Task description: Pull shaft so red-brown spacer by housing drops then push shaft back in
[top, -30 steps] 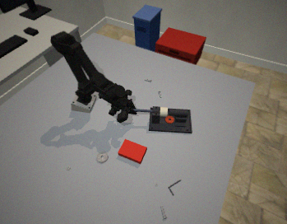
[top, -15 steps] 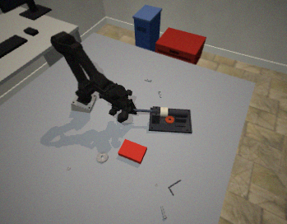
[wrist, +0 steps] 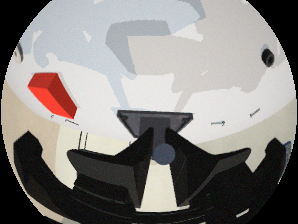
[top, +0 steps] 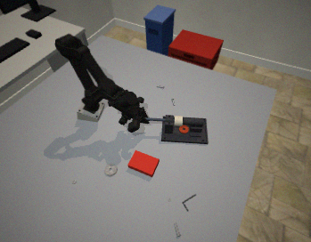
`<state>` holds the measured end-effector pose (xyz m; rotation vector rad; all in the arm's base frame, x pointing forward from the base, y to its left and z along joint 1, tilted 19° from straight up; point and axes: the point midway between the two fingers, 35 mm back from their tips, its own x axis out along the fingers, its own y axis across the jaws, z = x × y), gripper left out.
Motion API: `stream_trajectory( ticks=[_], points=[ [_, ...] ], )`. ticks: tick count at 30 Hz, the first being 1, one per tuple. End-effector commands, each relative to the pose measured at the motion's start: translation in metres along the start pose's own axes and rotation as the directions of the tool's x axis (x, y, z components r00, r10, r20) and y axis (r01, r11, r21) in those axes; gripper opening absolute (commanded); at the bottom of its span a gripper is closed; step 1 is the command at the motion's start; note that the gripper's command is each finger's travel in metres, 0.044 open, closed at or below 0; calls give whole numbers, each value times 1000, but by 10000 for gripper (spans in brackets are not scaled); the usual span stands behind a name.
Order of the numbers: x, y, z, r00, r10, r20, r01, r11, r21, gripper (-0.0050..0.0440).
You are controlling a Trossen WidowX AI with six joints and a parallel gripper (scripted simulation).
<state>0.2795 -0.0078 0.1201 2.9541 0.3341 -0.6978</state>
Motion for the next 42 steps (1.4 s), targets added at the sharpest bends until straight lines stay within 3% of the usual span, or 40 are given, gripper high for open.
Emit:
stream_trajectory(
  ticks=[1, 42],
  points=[
    [1, -1, -3, 1000, -5, -4, 5, 1000, -2, 0],
    [7, -1, -10, 1000, -5, -4, 5, 1000, -2, 0]
  ],
)
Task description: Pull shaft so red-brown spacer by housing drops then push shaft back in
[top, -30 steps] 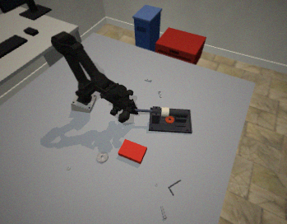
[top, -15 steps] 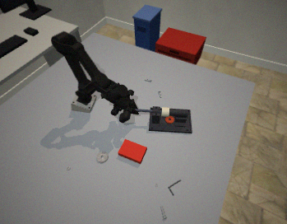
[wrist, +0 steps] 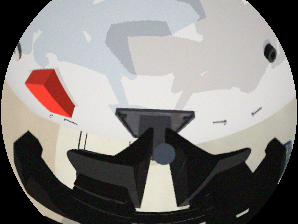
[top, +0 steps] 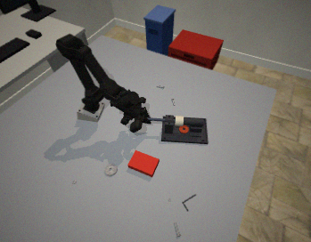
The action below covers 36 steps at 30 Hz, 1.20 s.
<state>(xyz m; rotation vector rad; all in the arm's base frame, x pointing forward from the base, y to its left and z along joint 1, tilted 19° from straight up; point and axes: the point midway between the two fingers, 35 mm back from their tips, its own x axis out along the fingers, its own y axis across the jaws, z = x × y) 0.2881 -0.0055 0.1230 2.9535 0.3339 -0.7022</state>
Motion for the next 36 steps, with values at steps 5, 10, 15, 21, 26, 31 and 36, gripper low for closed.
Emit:
stream_trajectory(
  ticks=[5, 10, 15, 21, 26, 31, 36],
  points=[
    [2, 0, -5, 1000, -4, -7, 4, 1000, -2, 0],
    [3, 0, -6, 1000, -4, -7, 4, 1000, -2, 0],
    [3, 0, -6, 1000, -4, -7, 4, 1000, -2, 0],
    [4, 0, -8, 1000, -4, -7, 4, 1000, -2, 0],
    [5, 0, -9, 1000, -4, -7, 4, 1000, -2, 0],
    [6, 0, -9, 1000, -4, -7, 4, 1000, -2, 0],
    [7, 0, -10, 1000, -4, -7, 4, 1000, -2, 0]
  ],
)
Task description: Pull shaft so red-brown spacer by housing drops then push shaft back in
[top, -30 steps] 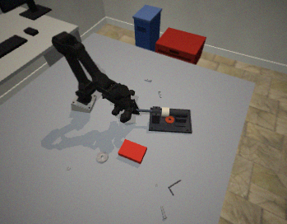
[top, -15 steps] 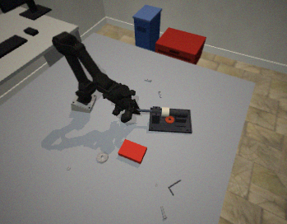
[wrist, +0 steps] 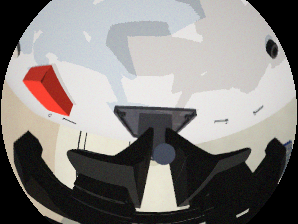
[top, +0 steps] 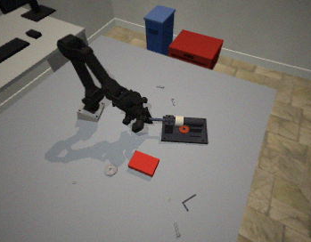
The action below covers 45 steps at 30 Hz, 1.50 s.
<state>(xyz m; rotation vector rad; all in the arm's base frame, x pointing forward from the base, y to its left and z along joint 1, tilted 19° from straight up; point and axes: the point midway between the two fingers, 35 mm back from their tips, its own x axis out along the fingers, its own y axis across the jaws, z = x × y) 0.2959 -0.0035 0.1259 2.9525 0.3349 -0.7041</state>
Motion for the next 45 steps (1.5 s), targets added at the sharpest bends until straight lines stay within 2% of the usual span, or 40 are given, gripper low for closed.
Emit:
stream_trajectory(
  ticks=[1, 45],
  points=[
    [1, 0, -4, 1000, -4, -8, 4, 1000, -2, 0],
    [8, 0, -12, 1000, -4, -8, 4, 1000, -2, 0]
  ],
)
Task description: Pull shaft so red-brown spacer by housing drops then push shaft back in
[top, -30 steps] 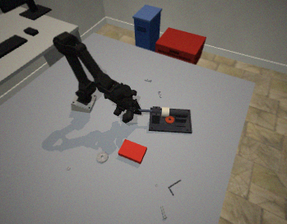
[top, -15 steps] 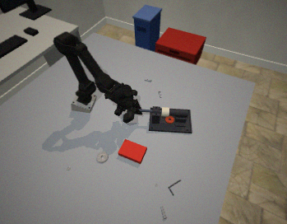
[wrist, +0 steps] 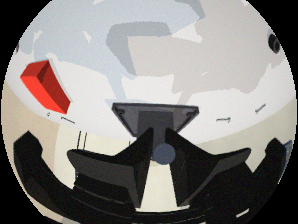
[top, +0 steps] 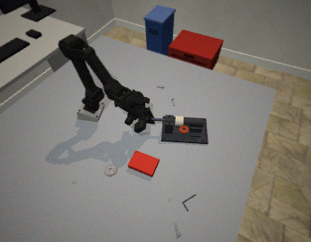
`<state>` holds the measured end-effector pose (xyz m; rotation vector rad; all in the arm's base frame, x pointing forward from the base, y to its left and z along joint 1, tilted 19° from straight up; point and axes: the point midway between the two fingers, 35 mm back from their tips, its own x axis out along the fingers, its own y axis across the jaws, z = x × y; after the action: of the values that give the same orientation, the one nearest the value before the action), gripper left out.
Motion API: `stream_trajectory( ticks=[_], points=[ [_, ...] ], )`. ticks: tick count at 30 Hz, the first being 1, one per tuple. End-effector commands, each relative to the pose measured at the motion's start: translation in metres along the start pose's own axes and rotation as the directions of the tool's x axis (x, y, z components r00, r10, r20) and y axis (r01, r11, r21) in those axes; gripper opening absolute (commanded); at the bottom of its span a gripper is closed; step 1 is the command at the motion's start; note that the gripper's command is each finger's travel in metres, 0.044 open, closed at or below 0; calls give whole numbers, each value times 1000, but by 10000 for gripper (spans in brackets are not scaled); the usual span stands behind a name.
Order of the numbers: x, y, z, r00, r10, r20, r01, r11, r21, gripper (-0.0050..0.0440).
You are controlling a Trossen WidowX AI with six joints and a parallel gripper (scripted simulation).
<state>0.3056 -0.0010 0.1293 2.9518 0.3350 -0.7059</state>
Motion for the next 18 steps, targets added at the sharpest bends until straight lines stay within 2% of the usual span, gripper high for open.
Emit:
stream_trajectory(
  ticks=[1, 18],
  points=[
    [1, 0, -5, 1000, -4, -10, 4, 1000, -2, 0],
    [4, 0, -8, 1000, -4, -10, 4, 1000, -2, 0]
  ],
)
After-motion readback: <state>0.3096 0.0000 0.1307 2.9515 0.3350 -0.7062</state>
